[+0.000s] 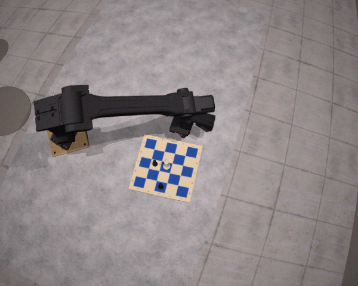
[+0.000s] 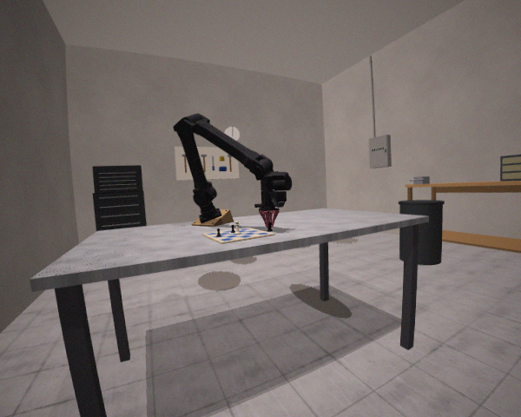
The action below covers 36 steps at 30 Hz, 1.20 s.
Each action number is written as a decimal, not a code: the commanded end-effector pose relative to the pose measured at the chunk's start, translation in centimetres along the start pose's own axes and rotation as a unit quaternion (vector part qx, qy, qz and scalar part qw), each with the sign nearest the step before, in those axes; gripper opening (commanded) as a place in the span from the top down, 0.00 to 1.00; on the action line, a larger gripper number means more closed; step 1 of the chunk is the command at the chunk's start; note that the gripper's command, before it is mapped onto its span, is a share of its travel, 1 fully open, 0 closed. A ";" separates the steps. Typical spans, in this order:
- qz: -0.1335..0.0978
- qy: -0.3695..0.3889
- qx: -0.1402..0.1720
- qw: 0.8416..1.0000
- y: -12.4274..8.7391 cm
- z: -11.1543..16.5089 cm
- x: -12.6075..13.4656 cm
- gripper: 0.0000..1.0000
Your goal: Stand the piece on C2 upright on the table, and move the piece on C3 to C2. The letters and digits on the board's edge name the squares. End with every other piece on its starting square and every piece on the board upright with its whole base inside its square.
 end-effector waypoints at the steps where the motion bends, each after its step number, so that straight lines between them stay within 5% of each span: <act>1: -0.007 0.013 -0.024 1.000 -1.1 -2.0 -0.5 1.00; 36: -0.006 0.011 -0.021 1.000 -1.2 -2.1 -0.2 1.00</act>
Point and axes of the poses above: the point where the finger pads meet when closed, its own y axis out along the fingers, its own x axis across the jaws, z = x × y, the point moved 7 cm from there along -y, back along the fingers, and after that the axes turned 5 degrees about -y, right-handed, at the moved point
